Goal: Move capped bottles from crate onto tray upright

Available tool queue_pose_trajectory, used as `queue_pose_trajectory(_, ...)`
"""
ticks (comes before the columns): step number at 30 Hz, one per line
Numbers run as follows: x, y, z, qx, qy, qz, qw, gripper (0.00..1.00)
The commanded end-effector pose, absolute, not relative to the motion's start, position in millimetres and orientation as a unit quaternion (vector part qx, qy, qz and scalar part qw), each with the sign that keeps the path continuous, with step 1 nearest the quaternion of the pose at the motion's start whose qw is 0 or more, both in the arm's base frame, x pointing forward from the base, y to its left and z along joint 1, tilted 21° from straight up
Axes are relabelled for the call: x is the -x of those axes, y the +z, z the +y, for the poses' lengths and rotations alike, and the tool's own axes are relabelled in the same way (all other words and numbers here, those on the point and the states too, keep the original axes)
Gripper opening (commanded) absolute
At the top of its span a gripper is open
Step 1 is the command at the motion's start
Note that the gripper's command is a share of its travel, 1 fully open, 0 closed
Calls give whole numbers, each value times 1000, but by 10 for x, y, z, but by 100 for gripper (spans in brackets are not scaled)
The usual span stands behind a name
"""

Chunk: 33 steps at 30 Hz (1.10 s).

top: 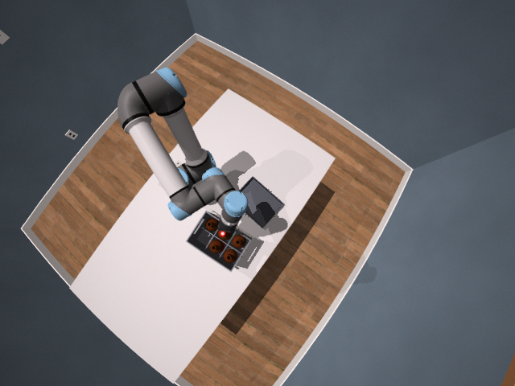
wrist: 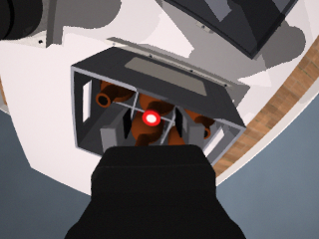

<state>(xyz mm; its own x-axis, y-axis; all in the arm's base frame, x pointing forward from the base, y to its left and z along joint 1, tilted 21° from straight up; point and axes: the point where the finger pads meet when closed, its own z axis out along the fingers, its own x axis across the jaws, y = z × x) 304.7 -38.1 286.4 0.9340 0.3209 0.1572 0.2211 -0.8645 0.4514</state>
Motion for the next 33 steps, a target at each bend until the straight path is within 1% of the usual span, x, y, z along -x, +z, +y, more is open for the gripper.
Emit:
queue_pose_trajectory(1, -3064, 2874, -478, -963, 120, 132, 204, 100)
queue_pose_trajectory(12, -3142, 2903, -835, -974, 139, 96, 148, 100)
queue_pose_trajectory(14, -3142, 2903, -835, -974, 139, 96, 148, 100)
queue_pose_trajectory(15, -3121, 2904, -778, -973, 134, 100, 162, 100)
queue_pose_trajectory(29, -3137, 2920, -1244, -982, 158, 55, 89, 100)
queue_pose_trajectory(31, -3137, 2920, -1244, -982, 158, 55, 89, 100)
queue_pose_trajectory(32, -3130, 2923, -1185, -981, 154, 59, 102, 100)
queue_pose_trajectory(33, -3129, 2923, -1219, -982, 155, 56, 97, 100)
